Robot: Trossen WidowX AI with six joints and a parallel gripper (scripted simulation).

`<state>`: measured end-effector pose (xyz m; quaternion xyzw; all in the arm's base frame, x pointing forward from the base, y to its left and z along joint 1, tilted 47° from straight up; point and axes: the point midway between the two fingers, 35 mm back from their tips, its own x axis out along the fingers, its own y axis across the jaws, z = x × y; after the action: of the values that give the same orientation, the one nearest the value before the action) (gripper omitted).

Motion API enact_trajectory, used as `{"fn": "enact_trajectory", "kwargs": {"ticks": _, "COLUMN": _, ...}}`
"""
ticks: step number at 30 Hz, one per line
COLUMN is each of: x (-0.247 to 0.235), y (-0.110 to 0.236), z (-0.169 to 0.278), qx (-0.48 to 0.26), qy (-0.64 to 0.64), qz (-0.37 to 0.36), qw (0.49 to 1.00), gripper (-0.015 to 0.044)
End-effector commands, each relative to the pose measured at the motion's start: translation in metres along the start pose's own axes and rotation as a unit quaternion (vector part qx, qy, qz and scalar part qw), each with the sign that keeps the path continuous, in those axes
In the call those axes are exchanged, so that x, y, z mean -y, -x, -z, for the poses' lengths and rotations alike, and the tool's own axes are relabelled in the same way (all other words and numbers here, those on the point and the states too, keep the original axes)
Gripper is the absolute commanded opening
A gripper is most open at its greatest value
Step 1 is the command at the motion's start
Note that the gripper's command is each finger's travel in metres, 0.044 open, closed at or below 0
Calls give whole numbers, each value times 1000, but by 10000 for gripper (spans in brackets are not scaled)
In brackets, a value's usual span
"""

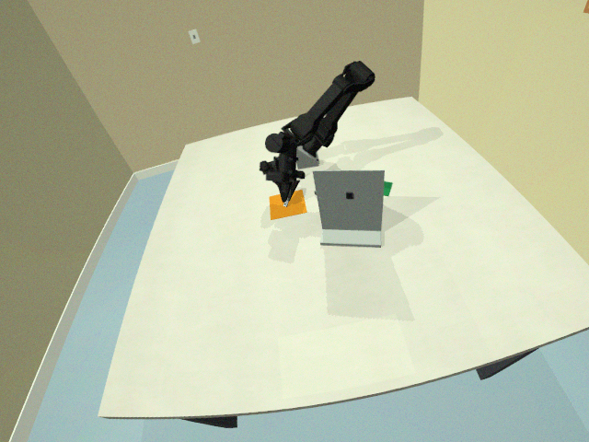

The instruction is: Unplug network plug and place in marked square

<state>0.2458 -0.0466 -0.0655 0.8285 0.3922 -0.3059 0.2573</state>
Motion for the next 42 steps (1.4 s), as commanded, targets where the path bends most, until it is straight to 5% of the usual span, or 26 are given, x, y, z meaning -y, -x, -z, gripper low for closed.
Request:
{"fn": "enact_trajectory", "kwargs": {"ticks": 1, "x": 0, "y": 0, "z": 0, "qx": 0, "qy": 0, "qz": 0, "qw": 1000, "gripper": 156}}
{"fn": "enact_trajectory", "kwargs": {"ticks": 42, "x": -16, "y": 45, "z": -5, "qx": 5, "qy": -2, "qz": 1, "qw": 1000, "gripper": 156}}
